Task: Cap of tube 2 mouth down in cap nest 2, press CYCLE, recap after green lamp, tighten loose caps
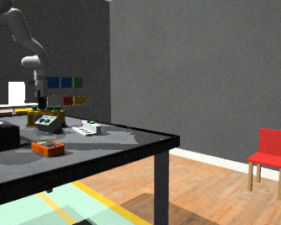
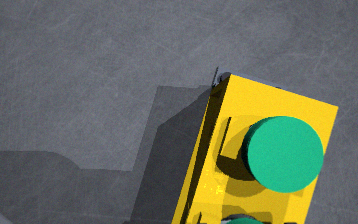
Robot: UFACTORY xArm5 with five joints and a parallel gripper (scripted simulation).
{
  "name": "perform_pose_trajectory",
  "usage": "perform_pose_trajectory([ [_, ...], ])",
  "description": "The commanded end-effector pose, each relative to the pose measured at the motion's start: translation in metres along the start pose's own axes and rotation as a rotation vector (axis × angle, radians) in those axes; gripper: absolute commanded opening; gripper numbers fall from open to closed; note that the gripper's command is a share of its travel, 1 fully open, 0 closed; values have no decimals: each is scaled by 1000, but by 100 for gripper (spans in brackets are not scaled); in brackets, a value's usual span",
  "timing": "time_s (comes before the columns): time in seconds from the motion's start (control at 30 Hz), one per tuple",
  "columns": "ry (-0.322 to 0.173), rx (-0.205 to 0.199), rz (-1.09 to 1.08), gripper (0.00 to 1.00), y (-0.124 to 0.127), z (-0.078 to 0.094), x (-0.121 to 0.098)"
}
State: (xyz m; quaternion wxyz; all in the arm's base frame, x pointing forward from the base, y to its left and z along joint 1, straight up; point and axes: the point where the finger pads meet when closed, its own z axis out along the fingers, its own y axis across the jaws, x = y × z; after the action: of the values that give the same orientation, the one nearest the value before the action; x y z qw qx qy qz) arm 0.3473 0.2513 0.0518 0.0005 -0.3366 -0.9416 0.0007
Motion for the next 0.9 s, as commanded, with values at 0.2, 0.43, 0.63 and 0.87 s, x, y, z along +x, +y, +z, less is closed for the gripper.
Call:
perform_pose_trajectory([
  [0.2,-3,-4,506,0,1,-1,0],
  [0.43,-3,-4,811,0,1,0,0],
  [0.63,-3,-4,988,0,1,0,0],
  [0.87,-3,-4,988,46,1,0,0],
])
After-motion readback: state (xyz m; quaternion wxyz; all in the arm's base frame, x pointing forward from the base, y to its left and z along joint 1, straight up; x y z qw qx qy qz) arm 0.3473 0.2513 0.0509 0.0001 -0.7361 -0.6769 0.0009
